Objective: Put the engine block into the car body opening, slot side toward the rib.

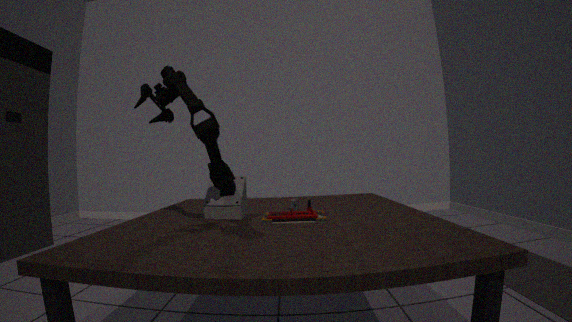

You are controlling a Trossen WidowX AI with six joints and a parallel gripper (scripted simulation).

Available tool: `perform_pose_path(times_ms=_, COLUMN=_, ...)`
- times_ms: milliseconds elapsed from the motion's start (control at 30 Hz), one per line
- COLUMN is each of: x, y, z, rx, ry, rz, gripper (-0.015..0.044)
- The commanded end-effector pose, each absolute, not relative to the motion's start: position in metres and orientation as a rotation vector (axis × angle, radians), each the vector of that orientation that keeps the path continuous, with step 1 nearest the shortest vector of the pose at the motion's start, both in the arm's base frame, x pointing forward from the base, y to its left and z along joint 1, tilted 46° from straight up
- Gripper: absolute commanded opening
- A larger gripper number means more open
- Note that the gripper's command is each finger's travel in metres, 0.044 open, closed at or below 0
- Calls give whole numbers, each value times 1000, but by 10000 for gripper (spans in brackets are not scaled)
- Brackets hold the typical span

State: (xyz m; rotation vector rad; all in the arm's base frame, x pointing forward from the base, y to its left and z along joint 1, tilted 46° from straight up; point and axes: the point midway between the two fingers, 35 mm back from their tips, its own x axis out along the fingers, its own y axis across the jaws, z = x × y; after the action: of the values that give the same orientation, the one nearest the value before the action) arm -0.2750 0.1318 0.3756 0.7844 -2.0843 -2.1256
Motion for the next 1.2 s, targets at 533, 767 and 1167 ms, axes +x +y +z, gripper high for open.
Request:
perform_pose_path(times_ms=533, x=-214, y=270, z=270, rx=798, ry=-2755, rz=-2251, gripper=440)
perform_pose_path(times_ms=767, x=-172, y=313, z=229, rx=807, ry=-3050, rz=-2191, gripper=440)
perform_pose_path(times_ms=1167, x=-78, y=361, z=161, rx=809, ry=-3572, rz=-1934, gripper=440)
